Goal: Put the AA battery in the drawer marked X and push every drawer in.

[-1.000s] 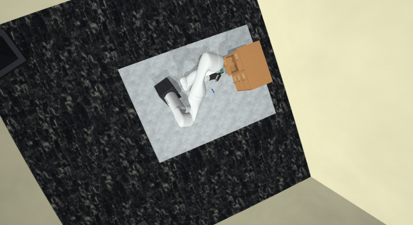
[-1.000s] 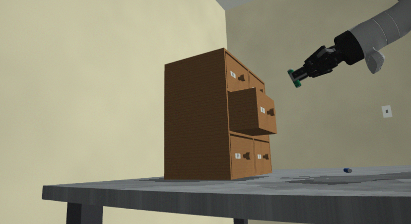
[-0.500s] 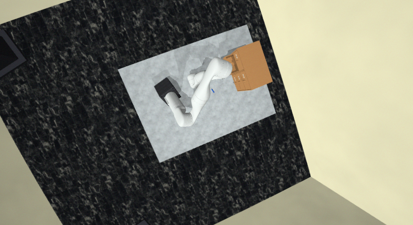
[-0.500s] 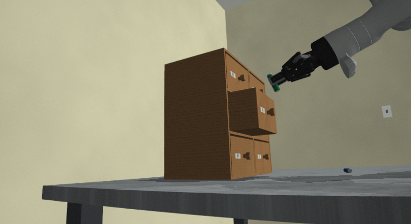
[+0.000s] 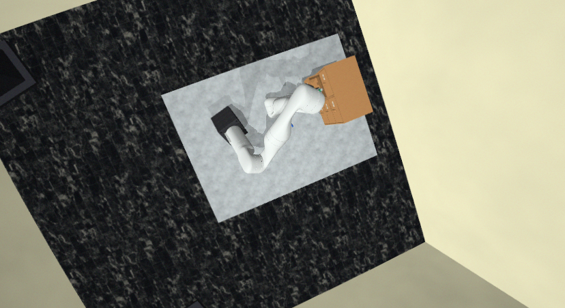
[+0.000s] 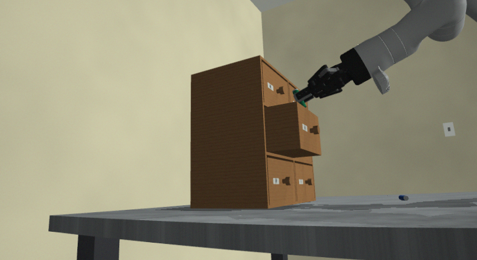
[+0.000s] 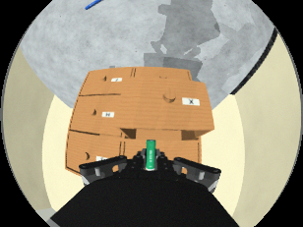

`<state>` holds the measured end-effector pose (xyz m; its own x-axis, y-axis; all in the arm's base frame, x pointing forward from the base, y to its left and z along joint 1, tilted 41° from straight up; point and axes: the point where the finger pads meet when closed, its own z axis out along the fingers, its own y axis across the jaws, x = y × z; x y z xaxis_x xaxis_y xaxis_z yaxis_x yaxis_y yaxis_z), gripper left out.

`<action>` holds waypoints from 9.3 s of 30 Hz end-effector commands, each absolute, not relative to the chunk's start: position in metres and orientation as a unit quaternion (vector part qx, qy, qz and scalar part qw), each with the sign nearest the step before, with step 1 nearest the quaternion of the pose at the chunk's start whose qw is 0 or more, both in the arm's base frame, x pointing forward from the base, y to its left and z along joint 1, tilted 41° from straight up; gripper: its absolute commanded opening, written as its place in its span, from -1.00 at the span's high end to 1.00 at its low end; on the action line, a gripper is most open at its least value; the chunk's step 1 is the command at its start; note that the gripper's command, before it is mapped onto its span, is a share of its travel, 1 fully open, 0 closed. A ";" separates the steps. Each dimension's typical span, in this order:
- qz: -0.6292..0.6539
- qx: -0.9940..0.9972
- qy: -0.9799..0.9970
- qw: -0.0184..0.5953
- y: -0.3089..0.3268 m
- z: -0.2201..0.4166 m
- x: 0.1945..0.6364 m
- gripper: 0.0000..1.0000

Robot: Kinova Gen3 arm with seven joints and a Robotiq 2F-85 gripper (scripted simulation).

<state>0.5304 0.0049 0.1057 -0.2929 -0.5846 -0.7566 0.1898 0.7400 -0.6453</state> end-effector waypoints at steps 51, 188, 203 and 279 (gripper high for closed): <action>-0.333 -0.129 0.730 0.583 0.003 0.111 0.540 -1.00; -0.351 -0.088 0.787 0.499 0.032 0.098 0.390 -1.00; -0.355 -0.070 0.812 0.457 0.035 0.100 0.390 -1.00; -0.357 0.039 0.915 0.184 0.048 0.116 0.389 -1.00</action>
<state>0.3857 0.0481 0.1145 -0.9284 -0.0756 -0.3638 0.1926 0.7393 -0.6453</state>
